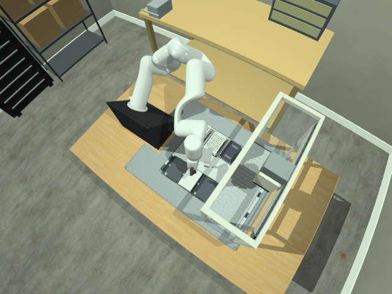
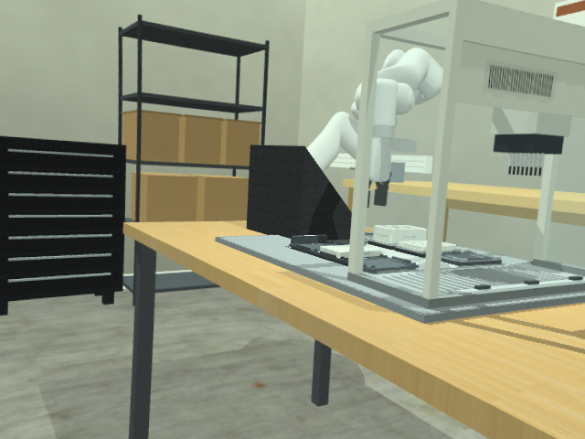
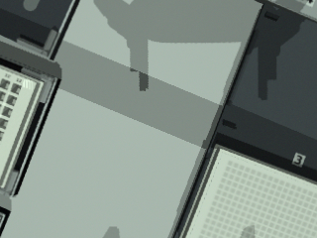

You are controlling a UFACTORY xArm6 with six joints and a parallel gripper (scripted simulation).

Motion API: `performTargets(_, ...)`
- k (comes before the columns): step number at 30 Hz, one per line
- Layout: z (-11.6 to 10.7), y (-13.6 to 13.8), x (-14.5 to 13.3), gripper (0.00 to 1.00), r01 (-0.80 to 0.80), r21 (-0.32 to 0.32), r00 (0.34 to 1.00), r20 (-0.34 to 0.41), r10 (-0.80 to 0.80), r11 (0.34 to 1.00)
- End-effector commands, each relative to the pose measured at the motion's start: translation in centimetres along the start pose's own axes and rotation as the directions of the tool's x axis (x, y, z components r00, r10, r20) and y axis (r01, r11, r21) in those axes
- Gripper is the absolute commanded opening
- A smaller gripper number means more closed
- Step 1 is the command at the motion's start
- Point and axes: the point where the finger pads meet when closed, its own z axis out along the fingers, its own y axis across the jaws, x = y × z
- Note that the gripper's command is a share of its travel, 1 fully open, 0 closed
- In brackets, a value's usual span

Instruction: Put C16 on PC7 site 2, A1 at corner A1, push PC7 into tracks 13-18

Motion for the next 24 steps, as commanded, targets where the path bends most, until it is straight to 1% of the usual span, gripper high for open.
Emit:
performTargets(1,0.1,-2.5,1.1,1.00,0.188,-0.015,0.982,-0.014,-0.188,0.982)
performTargets(3,0.2,-3.4,1.5,1.00,0.253,-0.015,0.967,-0.013,-0.253,0.967)
performTargets(5,0.2,-3.4,1.5,1.00,0.253,-0.015,0.967,-0.013,-0.253,0.967)
performTargets(7,0.3,-4.2,1.8,1.00,0.316,-0.016,0.948,-0.012,-0.317,0.948)
performTargets(9,0.3,-4.2,1.8,1.00,0.379,-0.017,0.925,-0.010,-0.379,0.925)
performTargets(14,0.3,-4.2,1.8,1.00,0.527,-0.018,0.850,-0.007,-0.527,0.850)
performTargets(20,0.3,-4.2,1.8,1.00,0.685,-0.020,0.728,-0.004,-0.686,0.728)
performTargets(22,0.3,-4.2,1.8,1.00,0.685,-0.020,0.728,-0.004,-0.686,0.728)
performTargets(24,0.3,-4.2,1.8,1.00,0.732,-0.020,0.681,-0.002,-0.733,0.681)
